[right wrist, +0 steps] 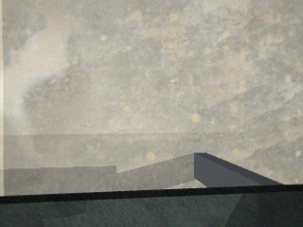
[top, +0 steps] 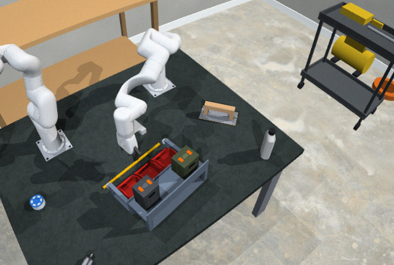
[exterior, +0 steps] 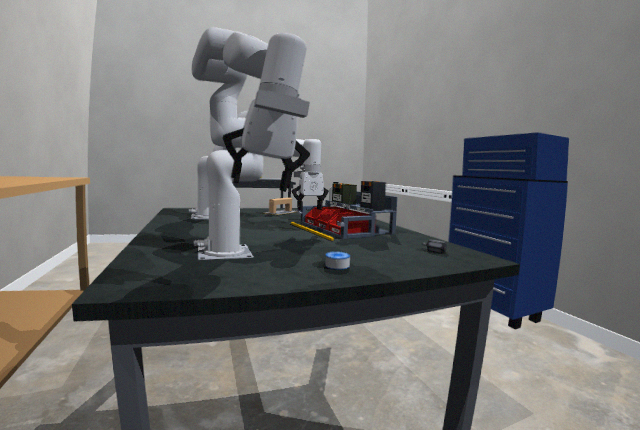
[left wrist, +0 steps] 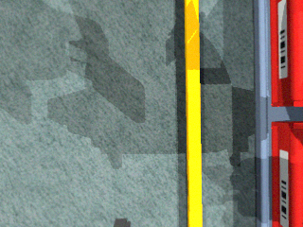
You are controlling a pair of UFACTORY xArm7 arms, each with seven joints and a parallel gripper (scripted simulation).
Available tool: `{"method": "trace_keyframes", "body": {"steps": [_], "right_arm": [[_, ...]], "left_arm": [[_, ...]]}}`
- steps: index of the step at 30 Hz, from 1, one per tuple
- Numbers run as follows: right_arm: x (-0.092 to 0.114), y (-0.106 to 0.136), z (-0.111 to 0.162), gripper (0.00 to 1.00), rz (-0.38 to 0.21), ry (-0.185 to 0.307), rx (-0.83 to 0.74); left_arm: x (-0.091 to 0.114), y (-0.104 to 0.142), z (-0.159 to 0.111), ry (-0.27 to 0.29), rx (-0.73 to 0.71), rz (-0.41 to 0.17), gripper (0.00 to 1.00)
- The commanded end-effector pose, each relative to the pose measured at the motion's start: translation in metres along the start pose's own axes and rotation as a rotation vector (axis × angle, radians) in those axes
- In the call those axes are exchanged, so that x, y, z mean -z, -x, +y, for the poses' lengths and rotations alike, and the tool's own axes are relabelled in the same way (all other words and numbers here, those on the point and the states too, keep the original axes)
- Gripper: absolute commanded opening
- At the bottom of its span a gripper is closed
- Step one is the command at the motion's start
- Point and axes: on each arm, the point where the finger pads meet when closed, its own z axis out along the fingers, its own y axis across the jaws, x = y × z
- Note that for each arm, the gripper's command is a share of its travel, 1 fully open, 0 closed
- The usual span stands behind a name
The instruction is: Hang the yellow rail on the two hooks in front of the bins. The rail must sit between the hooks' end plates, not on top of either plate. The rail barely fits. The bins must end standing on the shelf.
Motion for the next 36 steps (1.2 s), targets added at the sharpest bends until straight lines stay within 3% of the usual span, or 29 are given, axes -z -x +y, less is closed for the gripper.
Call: {"method": "trace_keyframes", "body": {"steps": [1,10,20,36], "right_arm": [[0.002,-0.001,0.011,1.00,-0.003,-0.039,0.003],[0.004,-0.001,0.037,1.00,-0.002,-0.127,0.007],[0.004,-0.001,0.045,1.00,0.003,-0.154,0.008],[0.004,-0.001,0.046,1.00,0.003,-0.156,0.008]], "left_arm": [[0.001,0.002,0.001,0.003,0.000,-0.004,1.00],[0.001,0.002,0.000,0.002,0.000,-0.004,1.00],[0.001,0.002,0.000,0.003,0.000,-0.004,1.00],[0.001,0.002,0.001,0.003,0.000,-0.005,1.00]]}}
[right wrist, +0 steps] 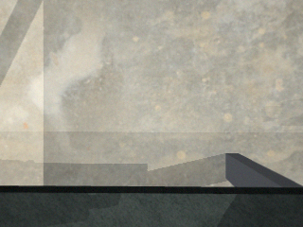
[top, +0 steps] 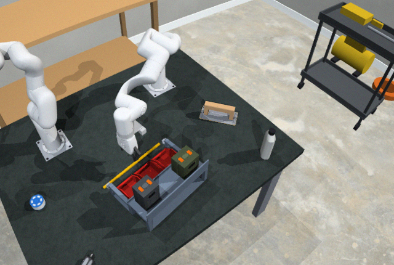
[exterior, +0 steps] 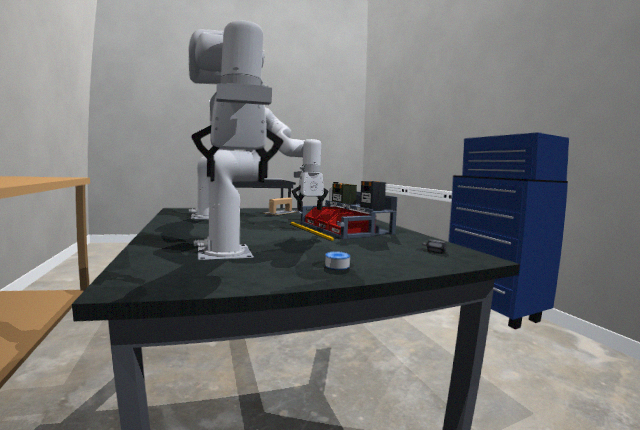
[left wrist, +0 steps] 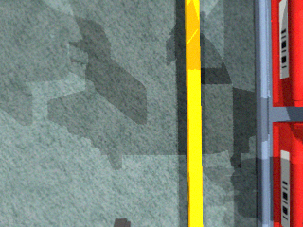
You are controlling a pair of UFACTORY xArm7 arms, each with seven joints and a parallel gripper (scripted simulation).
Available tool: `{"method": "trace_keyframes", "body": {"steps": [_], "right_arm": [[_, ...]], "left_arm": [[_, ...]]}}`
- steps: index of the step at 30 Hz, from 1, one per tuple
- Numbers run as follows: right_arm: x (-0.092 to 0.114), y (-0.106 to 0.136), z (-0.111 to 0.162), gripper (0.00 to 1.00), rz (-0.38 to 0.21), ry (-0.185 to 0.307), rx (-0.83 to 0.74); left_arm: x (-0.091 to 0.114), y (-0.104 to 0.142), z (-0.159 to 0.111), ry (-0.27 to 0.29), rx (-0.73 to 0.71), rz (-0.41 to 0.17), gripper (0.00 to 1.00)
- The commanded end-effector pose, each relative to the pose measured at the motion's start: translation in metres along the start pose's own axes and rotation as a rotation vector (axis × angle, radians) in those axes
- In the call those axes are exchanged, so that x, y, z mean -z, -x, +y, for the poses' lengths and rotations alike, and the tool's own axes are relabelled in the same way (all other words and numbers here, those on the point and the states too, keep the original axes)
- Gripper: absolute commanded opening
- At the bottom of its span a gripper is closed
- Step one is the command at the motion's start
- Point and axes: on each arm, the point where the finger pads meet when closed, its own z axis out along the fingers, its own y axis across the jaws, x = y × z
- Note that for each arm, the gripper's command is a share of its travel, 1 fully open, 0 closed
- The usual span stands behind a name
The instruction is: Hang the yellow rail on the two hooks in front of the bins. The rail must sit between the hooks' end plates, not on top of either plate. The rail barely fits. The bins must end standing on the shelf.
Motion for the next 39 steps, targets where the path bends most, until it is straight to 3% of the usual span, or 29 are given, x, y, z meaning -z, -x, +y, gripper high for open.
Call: {"method": "trace_keyframes", "body": {"steps": [1,4,5,39], "right_arm": [[0.0020,-0.0014,0.0000,1.00,0.006,0.000,0.000],[0.0020,-0.0014,0.0000,1.00,0.006,0.000,0.000],[0.0020,-0.0014,0.0000,1.00,0.006,0.000,0.000],[0.0020,-0.0014,0.0000,1.00,0.006,0.000,0.000]], "left_arm": [[0.0029,0.0017,0.0007,0.003,0.000,-0.006,1.00],[0.0029,0.0017,0.0007,0.003,0.000,-0.006,1.00],[0.0029,0.0017,0.0007,0.003,0.000,-0.006,0.00],[0.0026,0.0017,0.0007,0.003,0.000,-0.006,0.00]]}}
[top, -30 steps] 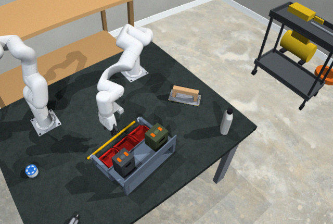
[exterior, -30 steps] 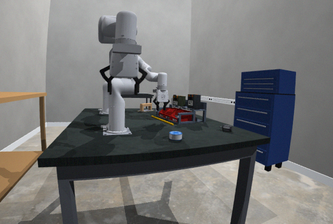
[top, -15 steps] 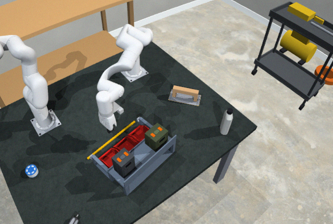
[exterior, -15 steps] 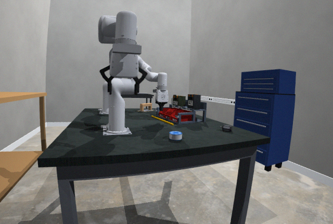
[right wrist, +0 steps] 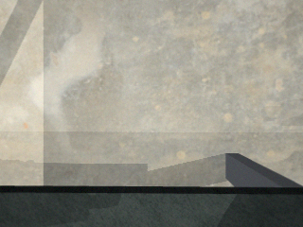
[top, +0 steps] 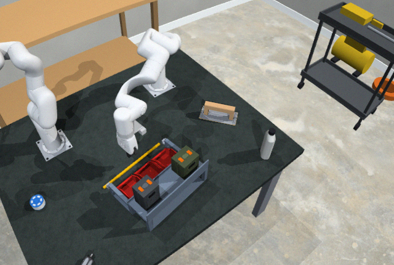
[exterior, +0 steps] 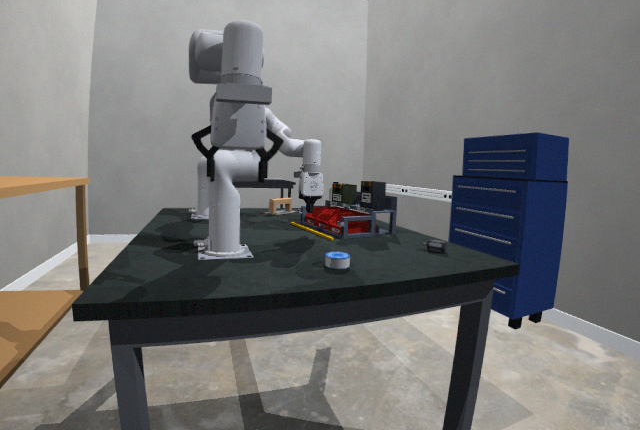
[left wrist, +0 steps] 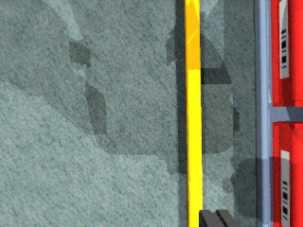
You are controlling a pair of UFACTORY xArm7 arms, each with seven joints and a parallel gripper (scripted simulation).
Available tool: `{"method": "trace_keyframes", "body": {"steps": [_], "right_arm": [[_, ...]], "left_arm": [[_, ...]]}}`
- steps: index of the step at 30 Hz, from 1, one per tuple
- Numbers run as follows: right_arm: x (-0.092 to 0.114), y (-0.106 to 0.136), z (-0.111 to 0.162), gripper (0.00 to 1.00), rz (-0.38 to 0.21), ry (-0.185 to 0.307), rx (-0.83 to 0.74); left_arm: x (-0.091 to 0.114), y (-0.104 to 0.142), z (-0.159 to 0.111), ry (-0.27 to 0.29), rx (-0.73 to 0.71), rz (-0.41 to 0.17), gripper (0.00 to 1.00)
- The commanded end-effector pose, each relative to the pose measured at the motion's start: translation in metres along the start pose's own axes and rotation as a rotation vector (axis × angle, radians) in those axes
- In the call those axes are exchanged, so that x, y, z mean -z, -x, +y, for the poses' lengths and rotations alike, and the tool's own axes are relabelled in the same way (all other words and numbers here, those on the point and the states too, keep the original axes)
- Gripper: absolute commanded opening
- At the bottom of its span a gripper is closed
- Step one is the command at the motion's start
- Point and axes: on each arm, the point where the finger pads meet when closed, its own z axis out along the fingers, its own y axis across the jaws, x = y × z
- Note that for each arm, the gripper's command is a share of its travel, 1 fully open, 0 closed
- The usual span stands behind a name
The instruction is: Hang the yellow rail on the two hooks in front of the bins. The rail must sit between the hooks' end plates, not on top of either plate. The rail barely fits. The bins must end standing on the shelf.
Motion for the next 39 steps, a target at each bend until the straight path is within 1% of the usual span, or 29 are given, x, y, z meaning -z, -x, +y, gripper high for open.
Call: {"method": "trace_keyframes", "body": {"steps": [1,3,5,8,15,16,39], "right_arm": [[0.002,-0.001,0.000,1.00,0.006,0.000,0.000],[0.002,-0.001,0.000,1.00,0.006,0.000,0.000],[0.002,-0.001,0.000,1.00,0.006,0.000,0.000],[0.002,-0.001,0.000,1.00,0.006,0.000,0.000],[0.002,-0.001,0.000,1.00,0.006,0.000,0.000],[0.002,-0.001,0.000,1.00,0.006,0.000,0.000],[0.002,-0.001,0.000,1.00,0.006,0.000,0.000]], "left_arm": [[0.001,0.002,0.001,0.003,0.000,-0.005,0.00],[-0.006,0.002,0.002,0.003,0.000,-0.005,0.00],[-0.006,0.002,0.002,0.003,0.000,-0.005,0.00],[-0.018,0.002,0.003,0.003,-0.001,-0.005,0.00],[-0.019,0.002,0.003,0.003,-0.001,-0.005,0.00],[-0.019,0.002,0.003,0.003,-0.001,-0.005,0.39],[-0.020,0.002,0.003,0.003,0.000,-0.005,0.39]]}}
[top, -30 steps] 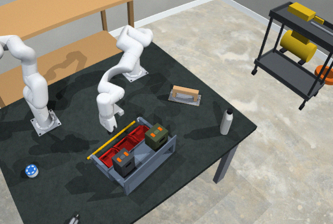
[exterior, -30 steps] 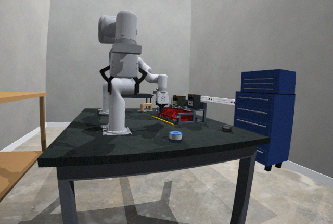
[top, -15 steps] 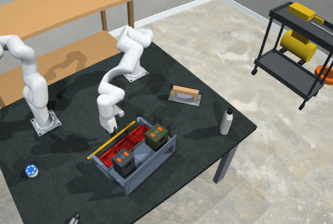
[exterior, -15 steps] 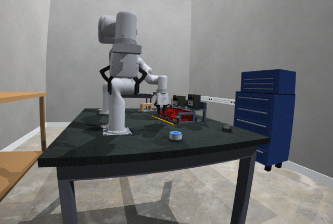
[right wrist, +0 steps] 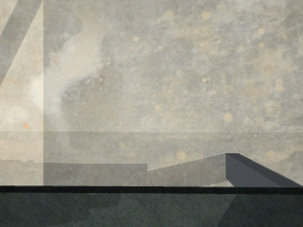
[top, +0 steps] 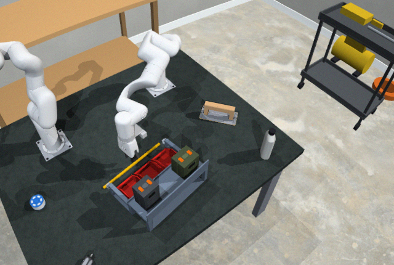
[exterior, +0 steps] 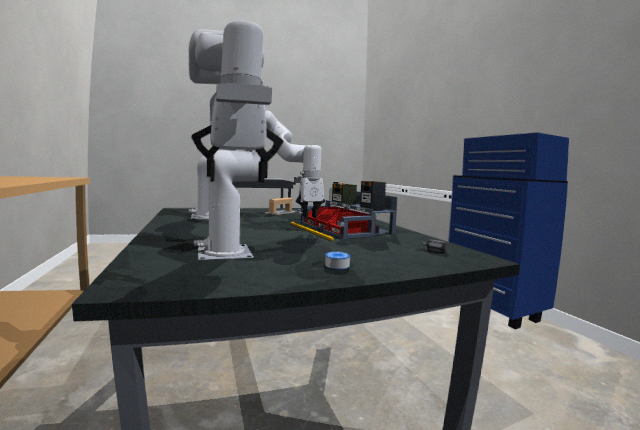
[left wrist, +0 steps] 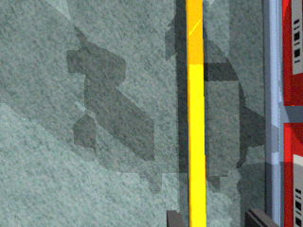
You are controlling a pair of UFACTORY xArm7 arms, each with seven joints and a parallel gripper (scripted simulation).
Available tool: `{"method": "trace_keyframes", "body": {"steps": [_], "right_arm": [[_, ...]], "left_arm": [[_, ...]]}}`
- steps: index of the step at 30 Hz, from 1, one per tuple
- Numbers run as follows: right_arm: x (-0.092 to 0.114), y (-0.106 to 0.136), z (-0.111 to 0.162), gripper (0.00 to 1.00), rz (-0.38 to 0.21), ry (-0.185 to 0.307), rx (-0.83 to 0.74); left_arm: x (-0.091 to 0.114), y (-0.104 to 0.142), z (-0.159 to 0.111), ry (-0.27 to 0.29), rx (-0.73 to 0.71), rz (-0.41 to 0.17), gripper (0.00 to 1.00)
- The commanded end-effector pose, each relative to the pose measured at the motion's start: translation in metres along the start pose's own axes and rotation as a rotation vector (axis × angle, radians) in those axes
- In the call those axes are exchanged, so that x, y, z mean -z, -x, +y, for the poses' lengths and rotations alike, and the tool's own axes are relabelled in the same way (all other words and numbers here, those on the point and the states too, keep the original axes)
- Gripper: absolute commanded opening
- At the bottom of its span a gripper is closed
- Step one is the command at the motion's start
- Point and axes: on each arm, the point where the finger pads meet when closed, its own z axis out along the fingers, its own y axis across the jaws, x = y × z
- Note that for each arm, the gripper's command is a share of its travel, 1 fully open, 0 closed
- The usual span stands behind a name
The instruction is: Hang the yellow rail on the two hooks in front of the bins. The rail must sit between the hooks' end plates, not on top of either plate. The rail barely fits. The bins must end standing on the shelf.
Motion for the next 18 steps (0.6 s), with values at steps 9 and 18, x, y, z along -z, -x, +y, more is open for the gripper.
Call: {"method": "trace_keyframes", "body": {"steps": [9,18], "right_arm": [[0.002,-0.001,0.000,1.00,0.006,0.000,0.000],[0.002,-0.001,0.000,1.00,0.006,0.000,0.000]], "left_arm": [[-0.001,0.002,0.001,0.006,0.003,-0.005,0.39],[-0.008,0.002,0.001,0.007,0.004,-0.005,0.39]]}}
